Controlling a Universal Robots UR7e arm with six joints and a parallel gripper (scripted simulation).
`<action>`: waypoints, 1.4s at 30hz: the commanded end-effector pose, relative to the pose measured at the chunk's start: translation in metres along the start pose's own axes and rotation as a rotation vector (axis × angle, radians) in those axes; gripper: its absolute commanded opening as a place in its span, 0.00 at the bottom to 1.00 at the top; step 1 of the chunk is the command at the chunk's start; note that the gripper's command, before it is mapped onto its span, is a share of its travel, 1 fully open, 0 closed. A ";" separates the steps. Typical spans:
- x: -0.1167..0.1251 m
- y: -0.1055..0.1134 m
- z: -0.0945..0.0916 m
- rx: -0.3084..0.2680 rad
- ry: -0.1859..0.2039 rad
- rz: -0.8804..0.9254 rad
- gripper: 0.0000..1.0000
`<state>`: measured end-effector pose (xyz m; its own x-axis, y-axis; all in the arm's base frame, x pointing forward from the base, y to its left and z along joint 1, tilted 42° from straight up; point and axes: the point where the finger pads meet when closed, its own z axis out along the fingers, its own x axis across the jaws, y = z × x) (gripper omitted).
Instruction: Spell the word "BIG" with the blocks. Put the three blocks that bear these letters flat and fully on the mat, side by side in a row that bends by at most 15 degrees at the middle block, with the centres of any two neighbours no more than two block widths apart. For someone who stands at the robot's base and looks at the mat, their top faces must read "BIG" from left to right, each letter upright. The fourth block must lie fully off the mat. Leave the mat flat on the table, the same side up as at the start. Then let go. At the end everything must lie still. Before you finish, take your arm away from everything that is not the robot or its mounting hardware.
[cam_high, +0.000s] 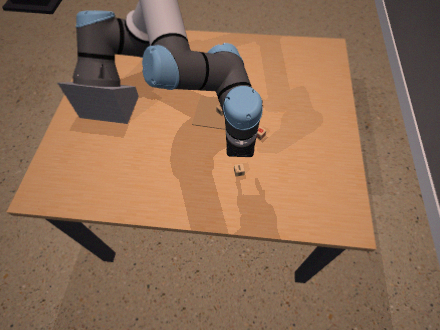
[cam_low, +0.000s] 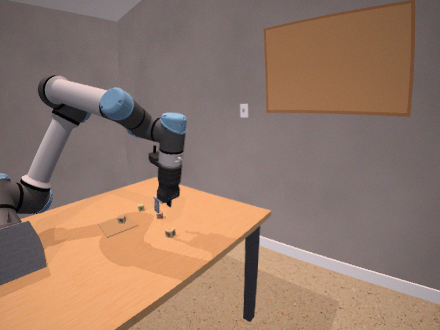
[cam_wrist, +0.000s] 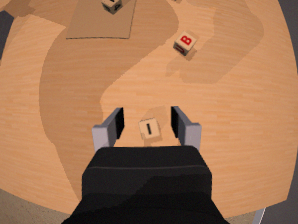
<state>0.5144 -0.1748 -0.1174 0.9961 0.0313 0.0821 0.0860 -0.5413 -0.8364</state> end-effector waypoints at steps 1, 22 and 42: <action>-0.001 -0.039 -0.004 -0.041 -0.012 -0.122 1.00; -0.027 -0.156 0.004 -0.157 -0.063 -0.510 1.00; -0.066 -0.233 0.030 -0.240 -0.121 -0.824 1.00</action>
<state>0.4388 -0.0366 0.0502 0.6661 0.5323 0.5224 0.7455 -0.4964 -0.4448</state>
